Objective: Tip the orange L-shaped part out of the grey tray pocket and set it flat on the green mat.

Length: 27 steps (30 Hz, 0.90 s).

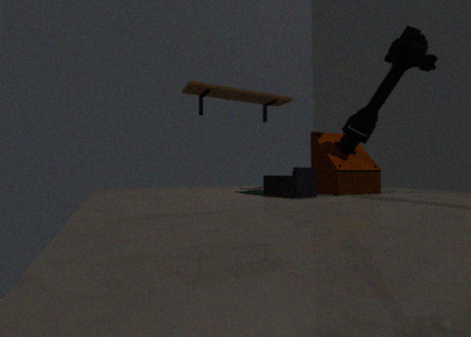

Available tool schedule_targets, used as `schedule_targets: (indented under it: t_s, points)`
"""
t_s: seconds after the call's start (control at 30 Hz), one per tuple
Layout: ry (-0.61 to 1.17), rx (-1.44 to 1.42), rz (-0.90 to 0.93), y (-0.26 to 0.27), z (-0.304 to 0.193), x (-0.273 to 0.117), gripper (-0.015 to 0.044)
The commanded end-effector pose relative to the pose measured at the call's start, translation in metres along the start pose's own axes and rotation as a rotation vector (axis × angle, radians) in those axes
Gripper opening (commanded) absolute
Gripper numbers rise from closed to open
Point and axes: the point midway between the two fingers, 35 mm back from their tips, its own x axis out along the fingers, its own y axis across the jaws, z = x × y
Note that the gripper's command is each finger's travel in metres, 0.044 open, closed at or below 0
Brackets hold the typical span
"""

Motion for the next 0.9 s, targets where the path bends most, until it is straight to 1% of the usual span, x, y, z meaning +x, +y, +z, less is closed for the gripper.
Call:
schedule_targets:
  t_s: [0.0,0.07,0.17,0.23,0.27,0.33,0.43,0.5,0.57,0.73,0.87]
  points:
    - [0.000,-0.007,0.015,0.004,0.000,-0.003,0.0374]
    - [0.002,-0.043,0.088,0.024,-0.003,-0.019,0.0321]
    - [0.004,-0.139,0.284,0.074,-0.012,-0.066,0.0242]
    - [0.014,-0.140,0.330,0.082,-0.016,-0.080,0.0190]
    - [0.014,-0.162,0.373,0.091,-0.019,-0.091,0.0180]
    - [0.015,-0.215,0.483,0.114,-0.027,-0.123,0.0180]
    - [0.014,-0.328,0.688,0.148,-0.044,-0.182,0.0180]
    - [0.021,-0.410,0.744,0.155,-0.058,-0.208,0.0180]
    - [0.016,-0.486,0.875,0.169,-0.073,-0.251,0.0180]
    - [0.010,-0.634,1.143,0.181,-0.108,-0.347,0.0180]
    - [0.008,-0.783,1.349,0.172,-0.143,-0.421,0.0180]
